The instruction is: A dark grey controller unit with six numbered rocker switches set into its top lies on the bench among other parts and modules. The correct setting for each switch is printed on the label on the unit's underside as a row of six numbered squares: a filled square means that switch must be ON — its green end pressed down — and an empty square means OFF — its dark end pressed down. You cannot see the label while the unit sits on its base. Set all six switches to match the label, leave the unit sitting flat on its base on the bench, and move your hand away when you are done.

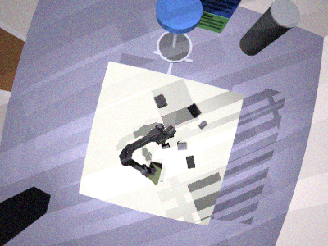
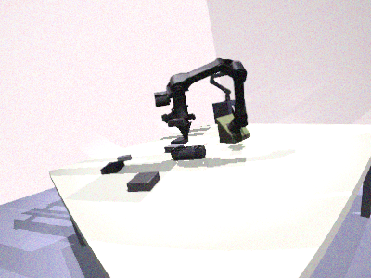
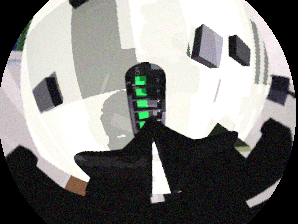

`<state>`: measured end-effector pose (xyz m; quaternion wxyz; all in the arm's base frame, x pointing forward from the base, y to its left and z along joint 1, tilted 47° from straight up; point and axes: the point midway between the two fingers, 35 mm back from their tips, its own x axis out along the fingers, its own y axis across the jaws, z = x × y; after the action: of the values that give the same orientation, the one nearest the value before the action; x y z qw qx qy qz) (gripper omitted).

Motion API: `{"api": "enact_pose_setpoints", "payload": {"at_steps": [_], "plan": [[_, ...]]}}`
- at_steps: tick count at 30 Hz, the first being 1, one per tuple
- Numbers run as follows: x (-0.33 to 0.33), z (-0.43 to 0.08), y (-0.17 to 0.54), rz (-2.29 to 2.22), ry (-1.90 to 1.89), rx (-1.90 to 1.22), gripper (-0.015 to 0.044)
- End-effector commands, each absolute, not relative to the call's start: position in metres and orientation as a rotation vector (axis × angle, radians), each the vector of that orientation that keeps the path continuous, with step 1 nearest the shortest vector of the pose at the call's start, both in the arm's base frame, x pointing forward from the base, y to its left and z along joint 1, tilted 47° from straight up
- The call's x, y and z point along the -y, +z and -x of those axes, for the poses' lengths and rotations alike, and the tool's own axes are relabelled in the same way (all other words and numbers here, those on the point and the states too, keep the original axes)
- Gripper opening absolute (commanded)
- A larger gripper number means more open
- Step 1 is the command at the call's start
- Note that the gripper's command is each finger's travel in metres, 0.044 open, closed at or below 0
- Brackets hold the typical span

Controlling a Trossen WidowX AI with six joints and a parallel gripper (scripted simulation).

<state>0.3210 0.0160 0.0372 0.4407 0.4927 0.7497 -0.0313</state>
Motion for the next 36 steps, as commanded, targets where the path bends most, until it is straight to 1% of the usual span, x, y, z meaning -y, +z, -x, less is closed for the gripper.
{"api": "enact_pose_setpoints", "payload": {"at_steps": [1,5,12,22,36], "plan": [[-0.015,-0.320,0.037,-1.221,-0.077,-1.862,0.0000],[-0.013,-0.313,0.028,-1.256,-0.057,-1.841,0.0000],[-0.009,-0.278,-0.003,-1.404,0.032,-1.729,0.0000],[-0.012,-0.276,-0.006,-1.408,0.034,-1.725,0.0000],[-0.031,-0.274,-0.025,-1.408,0.034,-1.725,0.0000]]}}
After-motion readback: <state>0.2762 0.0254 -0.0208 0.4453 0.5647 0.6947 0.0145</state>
